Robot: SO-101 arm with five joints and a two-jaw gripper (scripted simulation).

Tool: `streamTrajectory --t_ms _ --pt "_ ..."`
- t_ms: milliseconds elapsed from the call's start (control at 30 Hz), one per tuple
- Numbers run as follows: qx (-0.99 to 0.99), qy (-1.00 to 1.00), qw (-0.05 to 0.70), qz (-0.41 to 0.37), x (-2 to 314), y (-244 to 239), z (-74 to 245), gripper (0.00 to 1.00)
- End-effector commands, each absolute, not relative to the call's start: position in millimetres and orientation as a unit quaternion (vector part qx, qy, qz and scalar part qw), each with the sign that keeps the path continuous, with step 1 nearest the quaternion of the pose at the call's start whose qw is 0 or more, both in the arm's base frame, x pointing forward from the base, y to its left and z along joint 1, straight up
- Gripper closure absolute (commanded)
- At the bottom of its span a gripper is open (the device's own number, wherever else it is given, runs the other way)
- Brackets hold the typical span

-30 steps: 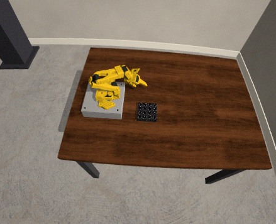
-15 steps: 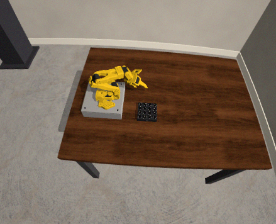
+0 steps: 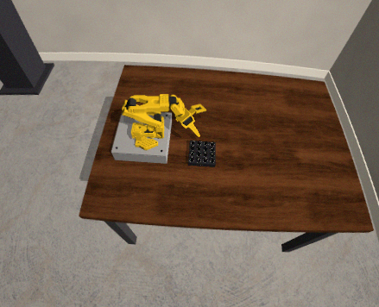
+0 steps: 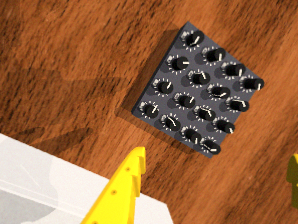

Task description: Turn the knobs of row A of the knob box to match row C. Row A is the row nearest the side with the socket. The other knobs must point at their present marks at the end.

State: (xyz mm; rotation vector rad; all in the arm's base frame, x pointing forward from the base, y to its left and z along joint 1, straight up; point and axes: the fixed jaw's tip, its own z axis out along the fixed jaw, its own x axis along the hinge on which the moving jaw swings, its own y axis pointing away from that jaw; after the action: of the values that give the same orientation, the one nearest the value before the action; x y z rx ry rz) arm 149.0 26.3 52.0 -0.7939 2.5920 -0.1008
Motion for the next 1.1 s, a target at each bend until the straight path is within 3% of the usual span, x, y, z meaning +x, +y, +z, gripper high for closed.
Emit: streamTrajectory --t_ms 0,467,1067 --pt "-0.172 0.961 0.213 -0.032 151.6 11.4 53.7 0.60" --pt "0.050 0.975 0.214 -0.024 152.9 -17.5 54.6 0.60" --pt "0.064 0.975 0.214 -0.024 152.8 -19.4 54.6 0.60"
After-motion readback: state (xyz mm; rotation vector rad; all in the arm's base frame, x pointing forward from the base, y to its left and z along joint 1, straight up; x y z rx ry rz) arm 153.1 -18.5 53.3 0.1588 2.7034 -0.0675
